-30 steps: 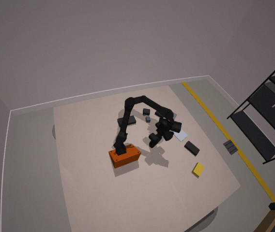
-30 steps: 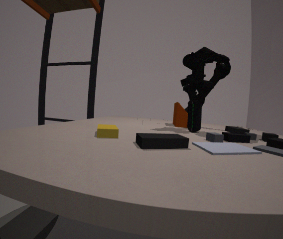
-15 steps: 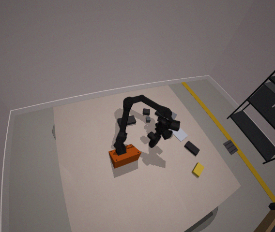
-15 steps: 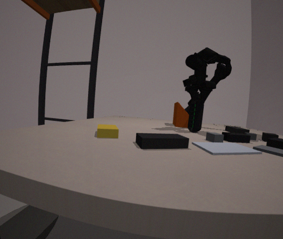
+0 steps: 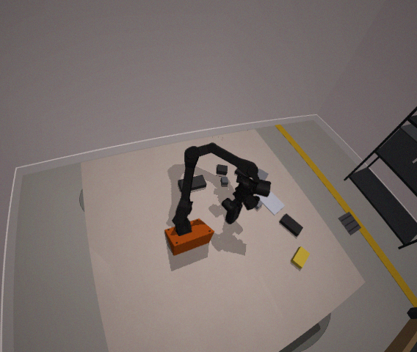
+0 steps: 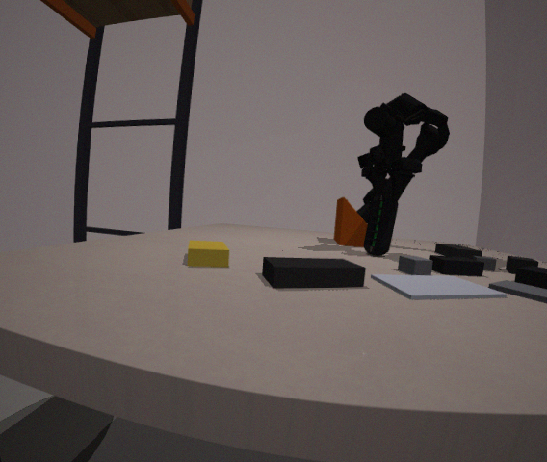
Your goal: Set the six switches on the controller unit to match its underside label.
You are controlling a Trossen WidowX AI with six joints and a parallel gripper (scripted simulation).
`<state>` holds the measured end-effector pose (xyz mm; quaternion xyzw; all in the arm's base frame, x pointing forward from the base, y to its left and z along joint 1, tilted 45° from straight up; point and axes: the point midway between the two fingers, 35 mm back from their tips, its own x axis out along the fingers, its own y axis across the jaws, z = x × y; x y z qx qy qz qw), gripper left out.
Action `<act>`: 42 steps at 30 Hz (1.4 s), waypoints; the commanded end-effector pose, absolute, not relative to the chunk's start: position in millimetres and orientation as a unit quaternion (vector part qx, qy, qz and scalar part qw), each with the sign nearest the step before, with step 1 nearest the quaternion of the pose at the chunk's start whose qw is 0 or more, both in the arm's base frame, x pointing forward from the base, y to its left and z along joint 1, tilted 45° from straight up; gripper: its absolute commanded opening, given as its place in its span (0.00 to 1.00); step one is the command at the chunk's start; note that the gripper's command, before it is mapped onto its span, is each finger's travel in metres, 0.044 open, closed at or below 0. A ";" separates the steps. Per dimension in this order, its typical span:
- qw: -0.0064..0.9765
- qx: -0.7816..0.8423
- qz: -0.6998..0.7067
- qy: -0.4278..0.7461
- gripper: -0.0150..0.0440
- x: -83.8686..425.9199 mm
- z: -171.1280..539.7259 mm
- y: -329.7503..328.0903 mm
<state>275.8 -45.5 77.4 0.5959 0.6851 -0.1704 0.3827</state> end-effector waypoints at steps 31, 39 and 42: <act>0.375 0.598 -0.169 0.688 0.83 266.2 90.6 -18.7; 0.375 0.598 -0.169 0.688 0.83 264.3 93.2 -13.2; 0.375 0.598 -0.169 0.688 0.83 263.6 94.2 -11.1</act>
